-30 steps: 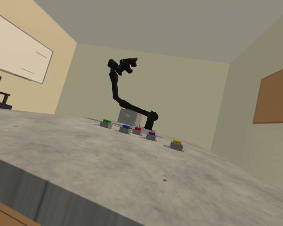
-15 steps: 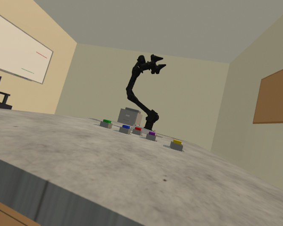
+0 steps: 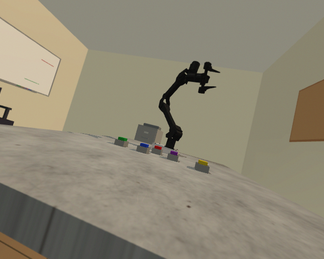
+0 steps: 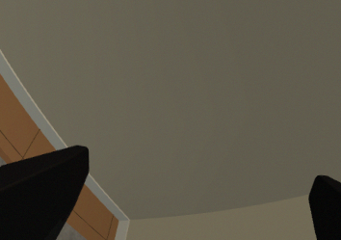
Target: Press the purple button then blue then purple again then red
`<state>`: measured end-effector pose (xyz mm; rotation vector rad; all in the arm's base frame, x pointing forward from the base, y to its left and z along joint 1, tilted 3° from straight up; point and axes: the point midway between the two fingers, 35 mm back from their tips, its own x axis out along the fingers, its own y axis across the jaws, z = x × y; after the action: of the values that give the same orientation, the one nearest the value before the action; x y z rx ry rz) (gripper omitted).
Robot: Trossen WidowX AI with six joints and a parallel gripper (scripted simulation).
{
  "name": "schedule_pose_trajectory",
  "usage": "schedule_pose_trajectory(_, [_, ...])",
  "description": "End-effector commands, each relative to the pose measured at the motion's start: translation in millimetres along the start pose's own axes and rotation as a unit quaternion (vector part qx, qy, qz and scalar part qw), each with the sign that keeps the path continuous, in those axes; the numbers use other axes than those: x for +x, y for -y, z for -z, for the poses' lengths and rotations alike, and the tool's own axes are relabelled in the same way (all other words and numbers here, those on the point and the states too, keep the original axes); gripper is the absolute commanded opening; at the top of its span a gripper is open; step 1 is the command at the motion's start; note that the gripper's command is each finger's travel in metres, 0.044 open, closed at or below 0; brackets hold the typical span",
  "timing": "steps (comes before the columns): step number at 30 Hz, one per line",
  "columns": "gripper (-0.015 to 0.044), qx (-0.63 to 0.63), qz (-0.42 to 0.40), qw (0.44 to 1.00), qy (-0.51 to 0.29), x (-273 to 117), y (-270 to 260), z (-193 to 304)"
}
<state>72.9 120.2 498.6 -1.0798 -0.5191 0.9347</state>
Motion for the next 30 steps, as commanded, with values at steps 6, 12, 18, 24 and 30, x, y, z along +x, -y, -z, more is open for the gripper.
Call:
schedule_pose_trajectory(6, [0.04,0.274,-0.086,0.927,-0.241,85,-54,121])
schedule_pose_trajectory(12, [0.04,0.448,-0.089,0.797,-0.396,98,-102,209])
schedule_pose_trajectory(18, [0.04,0.592,-0.055,0.601,-0.534,77,-160,288])
schedule_pose_trajectory(24, [0.04,0.688,0.008,0.341,-0.641,30,-228,344])
schedule_pose_trajectory(30, [0.04,0.698,0.022,0.286,-0.656,19,-242,350])
